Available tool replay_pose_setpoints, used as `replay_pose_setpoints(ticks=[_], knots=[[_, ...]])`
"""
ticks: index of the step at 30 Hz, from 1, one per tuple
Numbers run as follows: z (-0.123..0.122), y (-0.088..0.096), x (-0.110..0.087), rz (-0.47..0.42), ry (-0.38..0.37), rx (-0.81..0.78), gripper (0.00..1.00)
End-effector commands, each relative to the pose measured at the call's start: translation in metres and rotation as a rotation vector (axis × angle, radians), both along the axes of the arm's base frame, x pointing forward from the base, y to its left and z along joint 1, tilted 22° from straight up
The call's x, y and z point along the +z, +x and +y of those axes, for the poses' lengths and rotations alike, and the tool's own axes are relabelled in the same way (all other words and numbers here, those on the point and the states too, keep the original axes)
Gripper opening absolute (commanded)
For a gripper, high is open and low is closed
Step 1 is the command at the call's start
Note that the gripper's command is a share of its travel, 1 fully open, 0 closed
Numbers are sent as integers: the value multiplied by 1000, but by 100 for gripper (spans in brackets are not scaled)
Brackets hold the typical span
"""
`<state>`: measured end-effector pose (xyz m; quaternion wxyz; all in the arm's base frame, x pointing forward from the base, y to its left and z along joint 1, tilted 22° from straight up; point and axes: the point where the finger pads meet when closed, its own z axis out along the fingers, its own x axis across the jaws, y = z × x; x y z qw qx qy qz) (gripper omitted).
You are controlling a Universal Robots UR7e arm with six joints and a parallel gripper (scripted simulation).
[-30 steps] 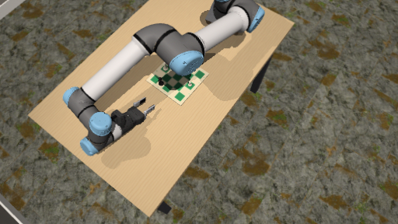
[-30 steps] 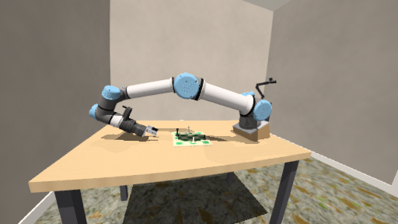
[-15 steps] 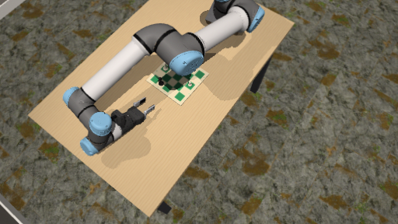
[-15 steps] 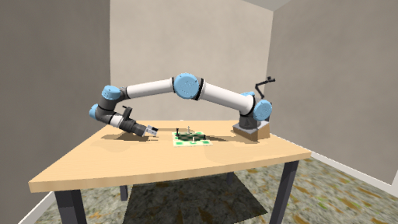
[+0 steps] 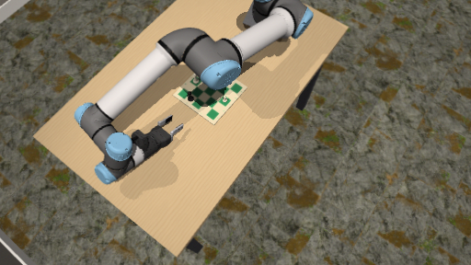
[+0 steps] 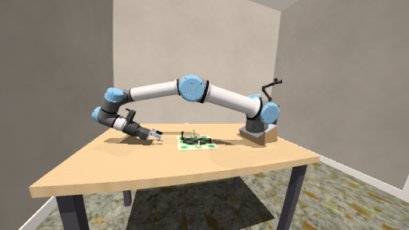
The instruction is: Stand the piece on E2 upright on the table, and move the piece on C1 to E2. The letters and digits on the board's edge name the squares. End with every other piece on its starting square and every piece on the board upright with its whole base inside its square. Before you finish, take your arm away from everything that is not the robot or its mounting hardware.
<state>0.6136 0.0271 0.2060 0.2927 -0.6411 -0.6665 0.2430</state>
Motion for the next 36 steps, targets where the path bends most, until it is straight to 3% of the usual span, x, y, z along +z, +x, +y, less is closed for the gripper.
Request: replay_pose_setpoints(ticks=[1, 8, 10, 17, 36], knots=[[-1, -2, 7, -2, 0, 0, 100], [-4, -17, 48, -2, 0, 0, 100], [-4, -17, 48, -2, 0, 0, 100], [-6, -29, 81, -2, 0, 0, 100], [-7, -29, 83, -9, 0, -1, 100]])
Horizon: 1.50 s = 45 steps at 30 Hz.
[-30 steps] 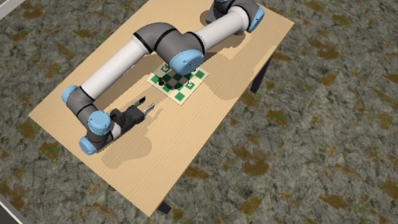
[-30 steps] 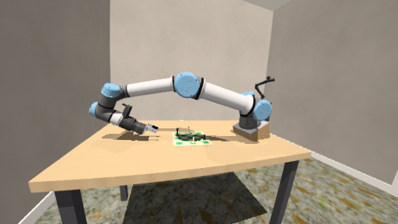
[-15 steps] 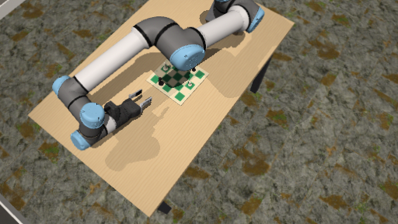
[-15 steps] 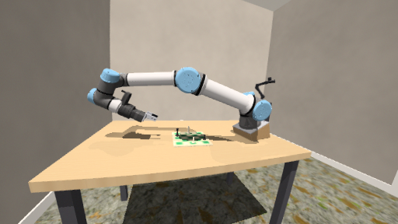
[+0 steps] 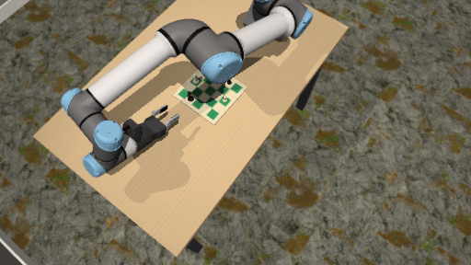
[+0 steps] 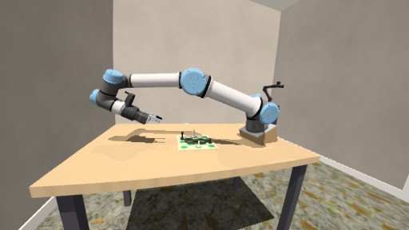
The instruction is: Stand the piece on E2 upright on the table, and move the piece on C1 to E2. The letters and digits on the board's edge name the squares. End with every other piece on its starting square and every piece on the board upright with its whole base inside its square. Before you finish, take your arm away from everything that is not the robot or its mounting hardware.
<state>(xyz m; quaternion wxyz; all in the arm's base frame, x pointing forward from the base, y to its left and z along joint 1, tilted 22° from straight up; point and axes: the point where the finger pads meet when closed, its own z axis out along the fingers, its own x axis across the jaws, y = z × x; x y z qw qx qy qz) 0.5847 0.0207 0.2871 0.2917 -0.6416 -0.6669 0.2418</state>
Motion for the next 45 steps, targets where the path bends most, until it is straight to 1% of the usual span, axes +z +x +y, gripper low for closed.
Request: replay_pose_setpoints(ticks=[1, 11, 23, 25, 33, 40, 42, 45], knots=[[0, -1, 2, -7, 1, -1, 100], [-2, -4, 8, -29, 6, -8, 100], [-8, -16, 25, -107, 22, -27, 100], [-8, -16, 25, -107, 22, -27, 100], [-12, -32, 41, -191, 37, -46, 100], [-16, -53, 53, -283, 50, -63, 100], [-16, -53, 53, -283, 50, -63, 100], [-16, -65, 58, -327, 56, -69, 100]])
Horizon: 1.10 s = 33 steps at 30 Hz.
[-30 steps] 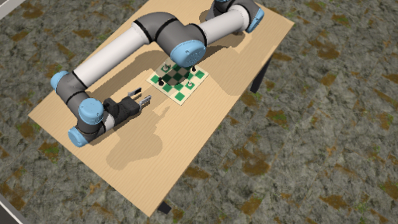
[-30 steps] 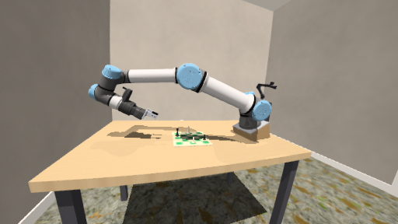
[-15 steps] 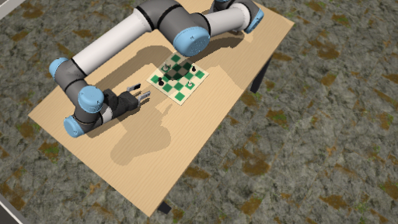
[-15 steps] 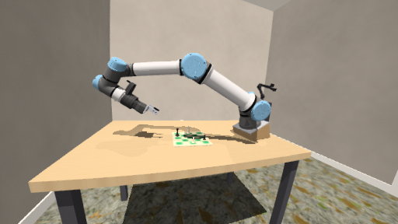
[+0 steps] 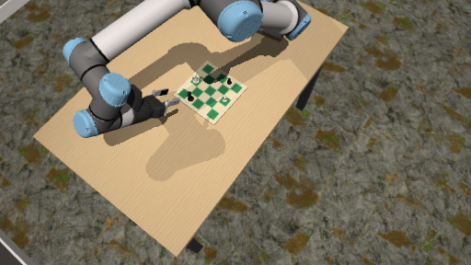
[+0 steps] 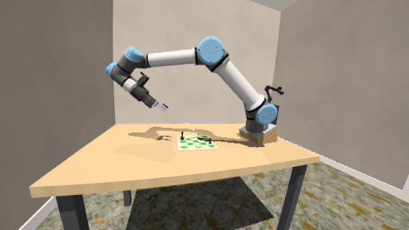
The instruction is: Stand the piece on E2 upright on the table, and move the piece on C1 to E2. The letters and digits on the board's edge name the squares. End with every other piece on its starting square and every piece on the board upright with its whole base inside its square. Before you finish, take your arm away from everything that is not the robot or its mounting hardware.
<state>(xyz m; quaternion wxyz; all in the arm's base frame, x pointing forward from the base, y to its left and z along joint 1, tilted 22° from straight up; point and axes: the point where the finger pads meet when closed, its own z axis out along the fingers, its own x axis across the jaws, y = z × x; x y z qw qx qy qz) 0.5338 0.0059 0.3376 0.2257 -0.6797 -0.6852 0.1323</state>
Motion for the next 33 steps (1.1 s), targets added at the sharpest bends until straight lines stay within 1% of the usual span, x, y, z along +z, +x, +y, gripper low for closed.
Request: replay_pose_setpoints(ticks=[1, 7, 12, 14, 16, 24, 25, 29, 31, 33], knots=[[-2, -18, 8, -83, 8, -13, 100], [-1, -45, 13, -179, 16, -26, 100], [0, -69, 12, -262, 19, -35, 100], [0, -69, 12, -262, 19, -35, 100], [2, -79, 10, -296, 20, -38, 100], [9, -120, -4, -431, 17, -45, 100], [9, -120, -4, -431, 17, -45, 100], [13, -140, -15, -496, 13, -46, 100], [13, -140, -15, -496, 13, -46, 100], [15, -149, -21, -527, 10, -46, 100]])
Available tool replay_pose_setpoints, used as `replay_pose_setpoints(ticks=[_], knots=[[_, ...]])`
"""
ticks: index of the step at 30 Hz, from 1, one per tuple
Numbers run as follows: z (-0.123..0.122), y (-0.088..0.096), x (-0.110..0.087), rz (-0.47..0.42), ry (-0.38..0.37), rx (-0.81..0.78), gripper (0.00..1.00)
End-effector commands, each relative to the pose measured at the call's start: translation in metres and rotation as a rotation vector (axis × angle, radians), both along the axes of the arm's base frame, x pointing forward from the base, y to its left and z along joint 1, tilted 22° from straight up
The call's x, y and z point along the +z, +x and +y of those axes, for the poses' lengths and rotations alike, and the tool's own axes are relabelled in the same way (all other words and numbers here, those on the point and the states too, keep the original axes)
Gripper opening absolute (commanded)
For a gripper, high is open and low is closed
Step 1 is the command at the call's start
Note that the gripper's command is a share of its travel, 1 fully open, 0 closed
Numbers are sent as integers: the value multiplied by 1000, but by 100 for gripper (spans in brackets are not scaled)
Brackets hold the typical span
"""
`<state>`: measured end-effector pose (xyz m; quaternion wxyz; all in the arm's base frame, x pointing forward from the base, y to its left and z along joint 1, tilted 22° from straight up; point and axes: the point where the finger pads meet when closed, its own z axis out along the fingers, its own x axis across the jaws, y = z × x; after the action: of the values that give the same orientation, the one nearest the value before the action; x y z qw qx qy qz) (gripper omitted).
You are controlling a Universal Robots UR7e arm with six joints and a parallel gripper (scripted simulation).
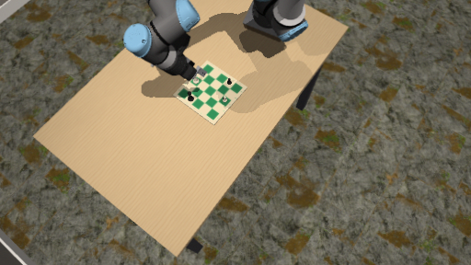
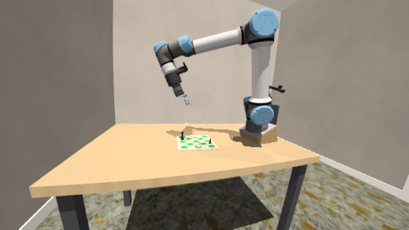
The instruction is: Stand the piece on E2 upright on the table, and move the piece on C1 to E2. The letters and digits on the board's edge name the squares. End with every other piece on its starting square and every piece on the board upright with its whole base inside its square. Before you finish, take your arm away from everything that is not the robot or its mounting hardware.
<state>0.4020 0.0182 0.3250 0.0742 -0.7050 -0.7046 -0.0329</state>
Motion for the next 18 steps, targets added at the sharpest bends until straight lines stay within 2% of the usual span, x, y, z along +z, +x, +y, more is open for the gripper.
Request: replay_pose_setpoints(ticks=[1, 12, 18], knots=[[4, -21, -12, -91, -6, -5, 100], [17, -61, -52, -242, -31, -5, 100], [21, -72, -67, -287, -40, -4, 100]])
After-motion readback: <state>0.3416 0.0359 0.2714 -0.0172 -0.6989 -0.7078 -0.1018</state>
